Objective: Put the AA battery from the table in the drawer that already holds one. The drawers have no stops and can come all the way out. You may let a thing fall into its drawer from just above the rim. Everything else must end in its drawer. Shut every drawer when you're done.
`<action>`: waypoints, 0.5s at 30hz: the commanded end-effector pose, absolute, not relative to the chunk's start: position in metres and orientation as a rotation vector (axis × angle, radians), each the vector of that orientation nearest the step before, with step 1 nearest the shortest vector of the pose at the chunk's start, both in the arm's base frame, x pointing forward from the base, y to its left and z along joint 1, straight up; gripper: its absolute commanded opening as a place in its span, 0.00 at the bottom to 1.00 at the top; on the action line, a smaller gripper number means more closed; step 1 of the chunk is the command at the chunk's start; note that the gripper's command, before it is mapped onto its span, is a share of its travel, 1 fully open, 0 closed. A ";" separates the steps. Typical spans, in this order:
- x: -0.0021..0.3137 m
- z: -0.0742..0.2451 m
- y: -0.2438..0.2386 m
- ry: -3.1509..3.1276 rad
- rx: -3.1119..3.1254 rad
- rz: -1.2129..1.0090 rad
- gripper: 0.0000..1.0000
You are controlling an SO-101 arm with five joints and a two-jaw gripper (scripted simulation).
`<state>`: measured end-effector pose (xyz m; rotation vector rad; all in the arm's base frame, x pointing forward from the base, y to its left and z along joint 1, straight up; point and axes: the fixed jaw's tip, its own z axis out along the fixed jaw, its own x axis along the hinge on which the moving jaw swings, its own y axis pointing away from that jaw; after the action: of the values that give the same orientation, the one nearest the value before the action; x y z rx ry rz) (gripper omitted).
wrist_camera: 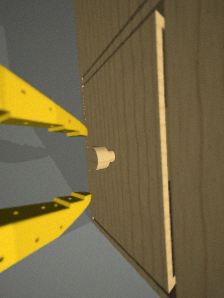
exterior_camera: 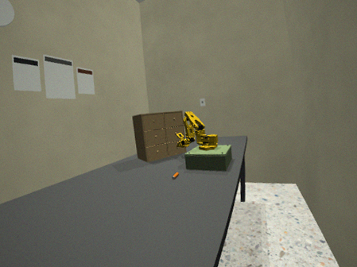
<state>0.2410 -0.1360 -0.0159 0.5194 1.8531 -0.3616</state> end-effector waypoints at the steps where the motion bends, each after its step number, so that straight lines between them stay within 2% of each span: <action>1: 0.248 -0.023 -0.139 1.864 0.526 -0.353 0.21; 15: 0.253 -0.026 -0.142 1.864 0.525 -0.352 0.21</action>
<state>0.2534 -0.1434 -0.0213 0.5178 1.8474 -0.3628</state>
